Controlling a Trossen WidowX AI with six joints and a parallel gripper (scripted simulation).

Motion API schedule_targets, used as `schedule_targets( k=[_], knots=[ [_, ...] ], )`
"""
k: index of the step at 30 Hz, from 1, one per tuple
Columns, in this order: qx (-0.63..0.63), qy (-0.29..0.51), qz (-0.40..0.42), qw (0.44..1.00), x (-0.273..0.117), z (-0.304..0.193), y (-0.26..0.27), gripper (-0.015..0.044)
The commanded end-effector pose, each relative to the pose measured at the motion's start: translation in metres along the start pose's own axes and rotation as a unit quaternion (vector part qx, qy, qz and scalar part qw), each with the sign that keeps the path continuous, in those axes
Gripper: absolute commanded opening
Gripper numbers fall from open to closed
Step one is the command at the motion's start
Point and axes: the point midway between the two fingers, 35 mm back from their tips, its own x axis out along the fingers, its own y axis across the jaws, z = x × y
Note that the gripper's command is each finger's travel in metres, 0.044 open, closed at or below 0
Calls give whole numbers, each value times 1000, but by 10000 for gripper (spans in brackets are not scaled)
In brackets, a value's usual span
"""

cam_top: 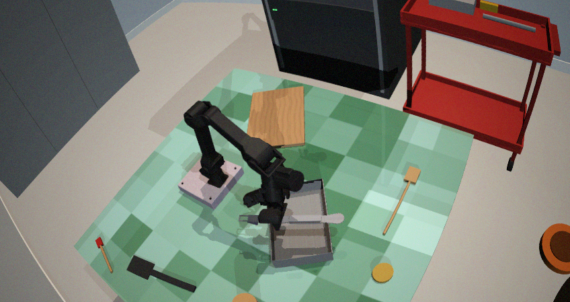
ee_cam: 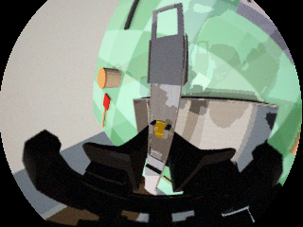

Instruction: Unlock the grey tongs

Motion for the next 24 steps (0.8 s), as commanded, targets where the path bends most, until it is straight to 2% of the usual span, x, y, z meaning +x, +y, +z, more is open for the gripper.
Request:
schedule_targets(
  k=[1,19,24],
  knots=[
    [-15,1,-23,1000,1,-1,1,-150],
    [-114,31,-224,967,2,4,0,-150],
    [-119,36,-240,963,1,5,0,-150]
  ],
)
